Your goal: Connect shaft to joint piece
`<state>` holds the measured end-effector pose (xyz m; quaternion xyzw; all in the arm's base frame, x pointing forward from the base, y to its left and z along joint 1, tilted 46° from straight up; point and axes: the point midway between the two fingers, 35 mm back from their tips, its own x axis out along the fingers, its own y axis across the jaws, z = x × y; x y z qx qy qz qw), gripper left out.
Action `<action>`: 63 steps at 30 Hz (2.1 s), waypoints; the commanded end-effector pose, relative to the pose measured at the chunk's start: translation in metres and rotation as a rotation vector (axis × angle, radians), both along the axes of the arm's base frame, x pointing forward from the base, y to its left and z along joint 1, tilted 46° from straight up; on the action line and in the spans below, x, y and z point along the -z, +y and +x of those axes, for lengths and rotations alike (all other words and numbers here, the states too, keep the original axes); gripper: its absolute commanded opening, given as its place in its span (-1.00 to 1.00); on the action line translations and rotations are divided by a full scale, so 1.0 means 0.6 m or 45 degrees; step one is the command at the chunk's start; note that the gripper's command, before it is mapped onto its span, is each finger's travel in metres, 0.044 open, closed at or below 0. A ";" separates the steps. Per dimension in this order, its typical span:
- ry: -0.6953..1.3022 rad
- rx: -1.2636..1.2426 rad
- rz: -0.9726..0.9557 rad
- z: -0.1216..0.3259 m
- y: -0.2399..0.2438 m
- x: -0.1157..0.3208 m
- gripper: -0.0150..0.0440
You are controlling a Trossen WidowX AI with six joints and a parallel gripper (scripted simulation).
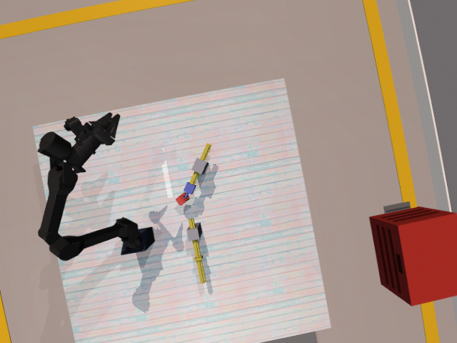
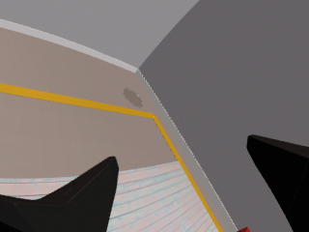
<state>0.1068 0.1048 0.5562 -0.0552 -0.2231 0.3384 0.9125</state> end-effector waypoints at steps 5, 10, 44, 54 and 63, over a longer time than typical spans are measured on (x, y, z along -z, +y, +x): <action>0.073 0.056 -0.254 0.051 0.047 0.073 1.00; 0.138 0.084 -0.403 0.084 0.065 0.122 1.00; 0.875 0.039 -1.007 0.221 0.018 0.473 1.00; 1.139 -0.041 -1.008 0.216 -0.020 0.556 1.00; 1.366 -0.125 -0.930 0.199 -0.051 0.616 1.00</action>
